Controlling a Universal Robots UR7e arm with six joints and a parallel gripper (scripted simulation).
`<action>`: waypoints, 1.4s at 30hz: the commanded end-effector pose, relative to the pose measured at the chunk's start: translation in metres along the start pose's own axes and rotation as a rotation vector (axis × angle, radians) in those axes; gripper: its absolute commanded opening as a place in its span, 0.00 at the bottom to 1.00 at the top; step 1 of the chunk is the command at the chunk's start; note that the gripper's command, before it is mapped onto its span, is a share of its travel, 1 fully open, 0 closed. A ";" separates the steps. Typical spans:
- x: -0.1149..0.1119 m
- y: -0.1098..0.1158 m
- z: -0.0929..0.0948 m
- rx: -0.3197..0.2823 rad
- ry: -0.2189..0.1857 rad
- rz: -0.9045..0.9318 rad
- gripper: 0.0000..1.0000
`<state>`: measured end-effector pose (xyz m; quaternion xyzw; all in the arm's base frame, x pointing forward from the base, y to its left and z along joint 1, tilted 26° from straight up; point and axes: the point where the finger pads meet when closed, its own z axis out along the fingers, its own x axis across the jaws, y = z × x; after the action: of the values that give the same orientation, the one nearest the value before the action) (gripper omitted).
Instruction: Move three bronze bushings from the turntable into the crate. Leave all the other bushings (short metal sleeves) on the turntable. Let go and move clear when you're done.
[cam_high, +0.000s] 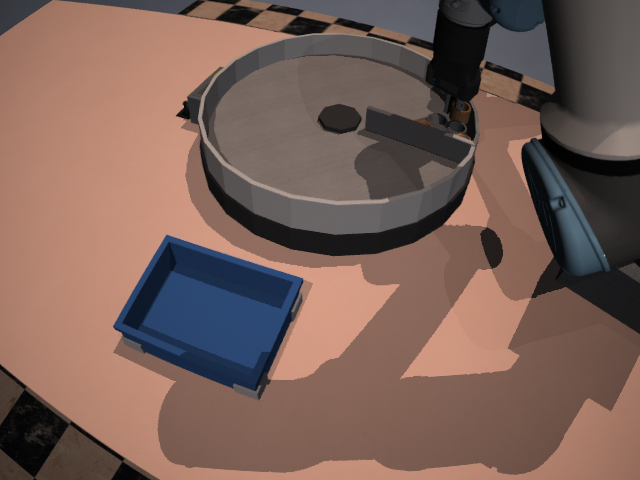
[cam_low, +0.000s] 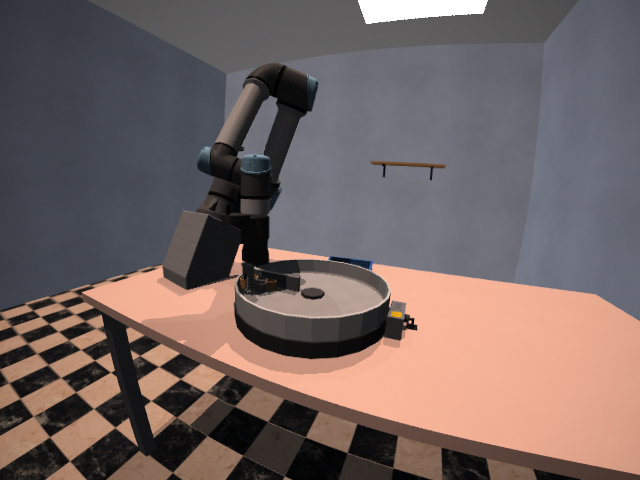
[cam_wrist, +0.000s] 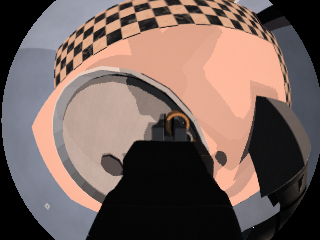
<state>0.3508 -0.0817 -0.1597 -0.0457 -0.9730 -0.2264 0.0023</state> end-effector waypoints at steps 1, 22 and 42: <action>0.000 0.000 -0.005 0.001 -0.001 0.000 0.00; 0.000 0.000 -0.013 0.001 -0.001 0.000 0.00; 0.000 0.000 -0.020 0.001 -0.001 0.000 0.00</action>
<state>0.3505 -0.0903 -0.1423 -0.0457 -0.9730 -0.2263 0.0022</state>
